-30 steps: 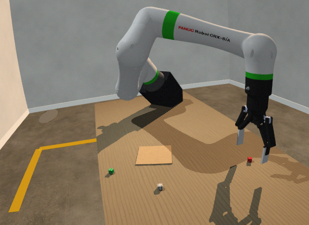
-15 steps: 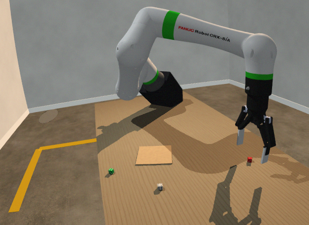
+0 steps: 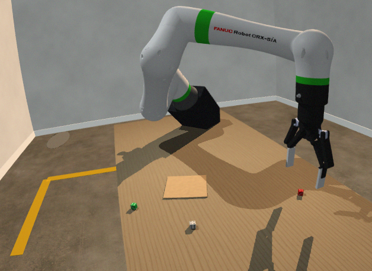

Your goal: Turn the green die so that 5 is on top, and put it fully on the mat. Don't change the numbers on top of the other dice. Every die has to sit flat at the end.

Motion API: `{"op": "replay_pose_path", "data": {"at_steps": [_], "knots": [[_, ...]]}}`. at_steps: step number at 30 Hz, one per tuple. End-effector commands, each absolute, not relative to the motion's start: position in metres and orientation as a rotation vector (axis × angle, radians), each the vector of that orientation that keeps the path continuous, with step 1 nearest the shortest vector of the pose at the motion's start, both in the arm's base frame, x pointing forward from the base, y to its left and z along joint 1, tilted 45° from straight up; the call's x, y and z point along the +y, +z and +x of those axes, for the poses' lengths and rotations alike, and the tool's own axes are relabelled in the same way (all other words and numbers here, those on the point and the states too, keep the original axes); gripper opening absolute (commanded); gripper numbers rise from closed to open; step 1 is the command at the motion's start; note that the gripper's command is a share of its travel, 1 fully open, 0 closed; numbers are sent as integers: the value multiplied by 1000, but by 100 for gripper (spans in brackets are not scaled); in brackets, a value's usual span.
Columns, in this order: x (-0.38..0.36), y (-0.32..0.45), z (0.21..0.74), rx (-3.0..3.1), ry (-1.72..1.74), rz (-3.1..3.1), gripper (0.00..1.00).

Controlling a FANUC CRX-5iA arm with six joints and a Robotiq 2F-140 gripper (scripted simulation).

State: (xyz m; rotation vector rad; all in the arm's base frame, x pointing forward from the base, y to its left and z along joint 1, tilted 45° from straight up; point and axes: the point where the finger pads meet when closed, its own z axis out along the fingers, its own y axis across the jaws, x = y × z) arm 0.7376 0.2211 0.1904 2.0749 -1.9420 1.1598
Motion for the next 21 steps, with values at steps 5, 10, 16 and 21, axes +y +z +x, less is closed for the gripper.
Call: {"op": "replay_pose_path", "data": {"at_steps": [5, 10, 16, 21], "knots": [[251, 231, 711, -1942, 1160, 2075, 100], [257, 239, 706, -1942, 1160, 2075, 100], [258, 241, 705, -1942, 1160, 2075, 100], [258, 241, 705, -1943, 1160, 2074, 100]]}}
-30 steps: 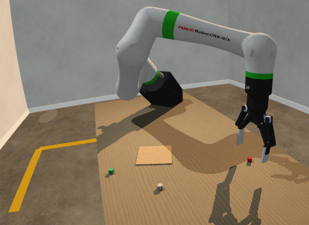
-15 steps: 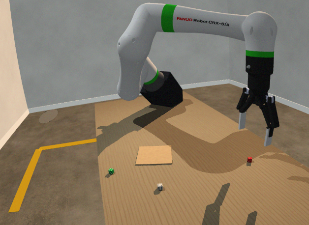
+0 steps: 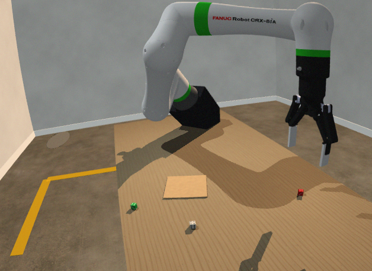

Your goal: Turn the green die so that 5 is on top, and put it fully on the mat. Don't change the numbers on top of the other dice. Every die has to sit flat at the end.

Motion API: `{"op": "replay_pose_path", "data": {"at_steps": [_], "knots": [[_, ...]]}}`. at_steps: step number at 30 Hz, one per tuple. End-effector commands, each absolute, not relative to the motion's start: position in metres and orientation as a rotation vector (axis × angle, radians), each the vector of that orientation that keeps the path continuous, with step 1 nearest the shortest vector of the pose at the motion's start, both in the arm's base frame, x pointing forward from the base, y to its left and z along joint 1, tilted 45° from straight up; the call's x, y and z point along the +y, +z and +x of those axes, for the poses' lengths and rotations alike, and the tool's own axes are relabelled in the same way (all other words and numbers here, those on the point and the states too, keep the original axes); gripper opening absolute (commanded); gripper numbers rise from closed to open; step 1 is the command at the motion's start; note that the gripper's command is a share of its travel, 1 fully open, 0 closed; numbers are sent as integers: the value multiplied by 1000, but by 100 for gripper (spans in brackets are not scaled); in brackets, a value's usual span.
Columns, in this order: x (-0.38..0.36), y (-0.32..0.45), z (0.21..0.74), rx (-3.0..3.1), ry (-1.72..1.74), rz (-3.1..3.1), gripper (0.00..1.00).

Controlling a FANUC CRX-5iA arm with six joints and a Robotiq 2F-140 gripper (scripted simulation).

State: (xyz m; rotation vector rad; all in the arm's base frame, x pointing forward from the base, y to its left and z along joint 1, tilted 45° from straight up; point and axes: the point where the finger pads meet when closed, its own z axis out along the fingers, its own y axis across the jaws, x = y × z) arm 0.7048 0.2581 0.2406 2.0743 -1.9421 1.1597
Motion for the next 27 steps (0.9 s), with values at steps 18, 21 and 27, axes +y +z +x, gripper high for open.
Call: {"op": "replay_pose_path", "data": {"at_steps": [18, 21, 27], "knots": [[78, 340, 686, -2204, 1147, 1925, 100], [72, 343, 685, -2204, 1147, 1925, 100], [4, 373, 660, -2309, 1156, 1850, 100]]}}
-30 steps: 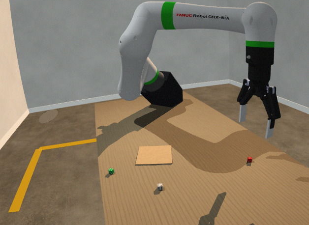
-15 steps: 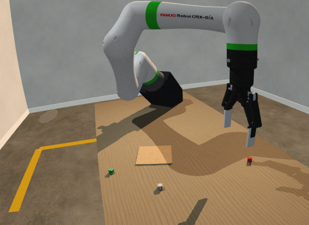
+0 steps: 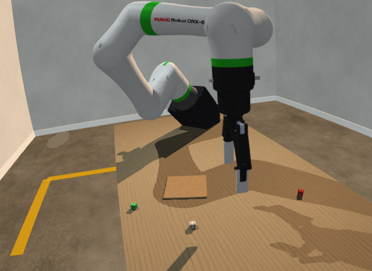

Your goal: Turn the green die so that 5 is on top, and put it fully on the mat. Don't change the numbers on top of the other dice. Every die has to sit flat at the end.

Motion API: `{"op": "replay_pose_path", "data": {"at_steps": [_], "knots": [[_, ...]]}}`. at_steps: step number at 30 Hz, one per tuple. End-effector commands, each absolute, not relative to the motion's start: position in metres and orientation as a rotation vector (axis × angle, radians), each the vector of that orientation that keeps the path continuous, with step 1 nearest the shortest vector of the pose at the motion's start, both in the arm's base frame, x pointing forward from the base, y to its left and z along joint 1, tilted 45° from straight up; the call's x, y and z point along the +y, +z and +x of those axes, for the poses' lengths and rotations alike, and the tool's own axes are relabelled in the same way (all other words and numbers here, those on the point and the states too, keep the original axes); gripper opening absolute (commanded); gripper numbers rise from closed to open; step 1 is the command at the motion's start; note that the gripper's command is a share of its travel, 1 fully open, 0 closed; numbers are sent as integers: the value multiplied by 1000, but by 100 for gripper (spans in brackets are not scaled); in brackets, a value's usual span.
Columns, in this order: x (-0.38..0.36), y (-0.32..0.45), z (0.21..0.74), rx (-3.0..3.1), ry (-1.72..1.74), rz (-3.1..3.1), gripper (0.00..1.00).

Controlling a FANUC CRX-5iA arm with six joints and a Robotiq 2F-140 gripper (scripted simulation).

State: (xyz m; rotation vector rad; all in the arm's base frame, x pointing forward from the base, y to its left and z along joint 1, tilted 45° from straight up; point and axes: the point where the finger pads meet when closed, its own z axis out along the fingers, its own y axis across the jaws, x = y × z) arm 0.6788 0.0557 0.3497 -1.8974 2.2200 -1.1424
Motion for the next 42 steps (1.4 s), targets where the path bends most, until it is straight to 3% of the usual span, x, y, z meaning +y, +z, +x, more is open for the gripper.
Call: {"op": "replay_pose_path", "data": {"at_steps": [1, 23, 42], "knots": [[-4, 377, 657, 2258, -1131, -1810, 100], [-175, 436, 541, 2366, -1129, -1503, 100], [-189, 440, 527, 2372, -1132, -1475, 100]]}}
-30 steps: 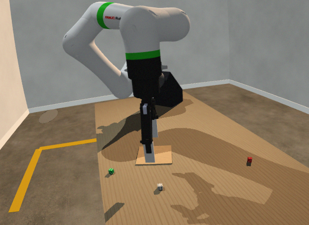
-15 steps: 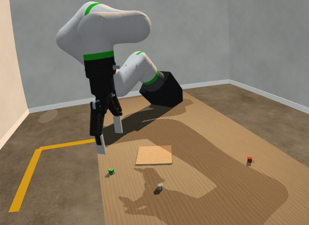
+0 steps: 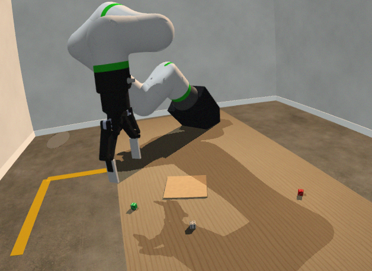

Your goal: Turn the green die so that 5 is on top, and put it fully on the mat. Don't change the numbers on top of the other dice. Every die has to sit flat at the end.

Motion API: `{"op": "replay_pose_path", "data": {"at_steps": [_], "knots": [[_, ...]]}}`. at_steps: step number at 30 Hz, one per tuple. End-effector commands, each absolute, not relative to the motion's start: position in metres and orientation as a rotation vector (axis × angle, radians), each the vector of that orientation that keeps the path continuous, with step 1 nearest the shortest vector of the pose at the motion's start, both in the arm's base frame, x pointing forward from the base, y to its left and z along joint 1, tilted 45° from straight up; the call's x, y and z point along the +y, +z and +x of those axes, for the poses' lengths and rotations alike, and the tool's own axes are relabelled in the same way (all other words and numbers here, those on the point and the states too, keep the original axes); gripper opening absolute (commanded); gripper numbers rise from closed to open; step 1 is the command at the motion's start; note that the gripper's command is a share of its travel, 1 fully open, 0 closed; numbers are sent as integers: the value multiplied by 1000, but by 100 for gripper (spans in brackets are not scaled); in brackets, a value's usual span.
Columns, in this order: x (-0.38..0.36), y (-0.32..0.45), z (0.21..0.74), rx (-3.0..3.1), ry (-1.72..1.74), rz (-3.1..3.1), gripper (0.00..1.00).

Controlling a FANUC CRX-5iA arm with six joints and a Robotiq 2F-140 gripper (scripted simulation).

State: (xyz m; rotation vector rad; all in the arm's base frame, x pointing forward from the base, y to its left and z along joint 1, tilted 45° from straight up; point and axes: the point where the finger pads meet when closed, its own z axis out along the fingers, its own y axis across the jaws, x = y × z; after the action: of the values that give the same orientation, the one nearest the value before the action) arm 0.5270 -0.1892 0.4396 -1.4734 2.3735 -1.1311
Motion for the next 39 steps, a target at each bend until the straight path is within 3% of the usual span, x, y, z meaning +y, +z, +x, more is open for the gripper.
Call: {"op": "replay_pose_path", "data": {"at_steps": [1, 39], "knots": [[-189, 440, 527, 2371, -1133, -1479, 100], [-197, 432, 532, 1620, -1230, -2687, 100]]}}
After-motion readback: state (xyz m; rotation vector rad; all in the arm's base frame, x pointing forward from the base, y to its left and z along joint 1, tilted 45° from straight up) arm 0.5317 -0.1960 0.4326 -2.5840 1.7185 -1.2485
